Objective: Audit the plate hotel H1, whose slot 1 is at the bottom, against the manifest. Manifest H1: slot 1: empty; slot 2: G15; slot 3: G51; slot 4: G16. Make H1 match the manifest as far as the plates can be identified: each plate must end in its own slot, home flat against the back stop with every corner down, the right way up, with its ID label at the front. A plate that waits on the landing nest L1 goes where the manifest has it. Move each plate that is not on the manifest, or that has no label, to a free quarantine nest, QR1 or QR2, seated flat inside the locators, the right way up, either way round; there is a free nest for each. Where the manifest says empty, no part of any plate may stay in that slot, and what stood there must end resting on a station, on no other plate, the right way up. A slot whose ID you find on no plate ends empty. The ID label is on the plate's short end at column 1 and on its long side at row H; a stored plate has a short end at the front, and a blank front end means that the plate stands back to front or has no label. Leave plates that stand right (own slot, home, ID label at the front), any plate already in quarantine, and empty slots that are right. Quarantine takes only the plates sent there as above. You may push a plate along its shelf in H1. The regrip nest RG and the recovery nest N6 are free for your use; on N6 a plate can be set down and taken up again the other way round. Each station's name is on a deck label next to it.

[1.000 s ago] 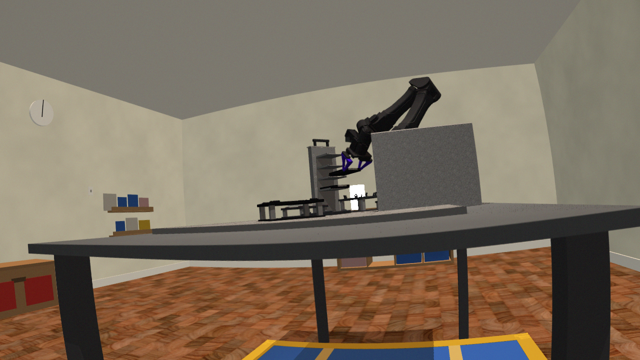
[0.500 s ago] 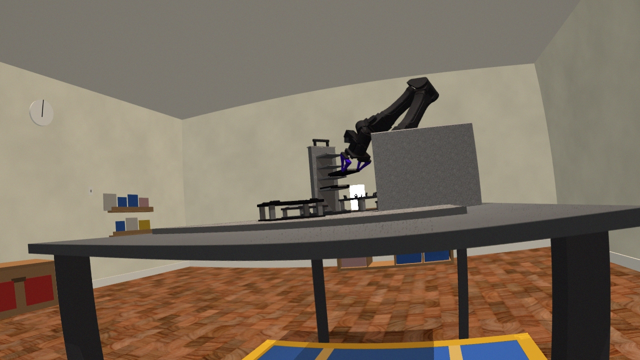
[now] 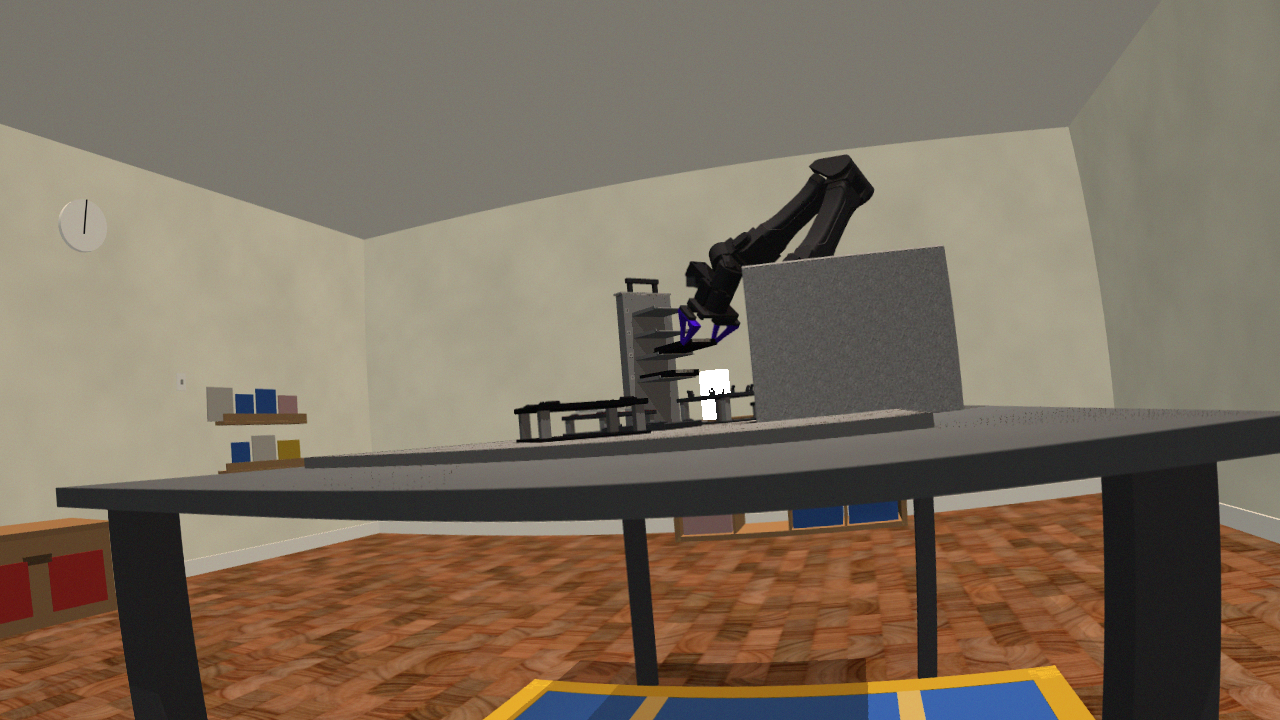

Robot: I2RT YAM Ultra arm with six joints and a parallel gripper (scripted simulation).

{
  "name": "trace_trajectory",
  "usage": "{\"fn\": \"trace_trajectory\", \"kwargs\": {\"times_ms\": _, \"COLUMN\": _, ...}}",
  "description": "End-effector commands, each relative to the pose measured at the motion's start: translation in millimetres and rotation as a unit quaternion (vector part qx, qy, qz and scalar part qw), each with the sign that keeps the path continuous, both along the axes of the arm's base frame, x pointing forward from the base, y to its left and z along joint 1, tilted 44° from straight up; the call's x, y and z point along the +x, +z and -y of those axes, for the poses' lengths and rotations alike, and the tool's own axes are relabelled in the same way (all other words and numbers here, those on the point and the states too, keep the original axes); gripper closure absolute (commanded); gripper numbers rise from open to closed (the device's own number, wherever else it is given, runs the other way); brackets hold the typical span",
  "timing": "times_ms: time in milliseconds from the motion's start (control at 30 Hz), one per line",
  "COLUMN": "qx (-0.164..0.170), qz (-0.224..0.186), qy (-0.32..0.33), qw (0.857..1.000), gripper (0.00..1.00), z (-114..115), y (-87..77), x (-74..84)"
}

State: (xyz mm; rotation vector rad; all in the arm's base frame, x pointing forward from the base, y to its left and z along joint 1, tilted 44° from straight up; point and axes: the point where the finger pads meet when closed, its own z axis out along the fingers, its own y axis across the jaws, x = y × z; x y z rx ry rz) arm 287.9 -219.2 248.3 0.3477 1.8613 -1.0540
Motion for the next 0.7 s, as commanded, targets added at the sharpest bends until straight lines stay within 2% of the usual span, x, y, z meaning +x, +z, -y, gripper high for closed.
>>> {"fn": "trace_trajectory", "kwargs": {"times_ms": 0, "qx": -0.002, "qz": 0.007, "qy": 0.007, "qw": 1.0, "gripper": 0.14, "z": -1.1, "y": 5.4, "x": 3.4}}
{"fn": "trace_trajectory", "kwargs": {"times_ms": 667, "qx": -0.002, "qz": 0.007, "qy": 0.007, "qw": 1.0, "gripper": 0.14, "z": 5.3, "y": 8.5, "x": 12.2}}
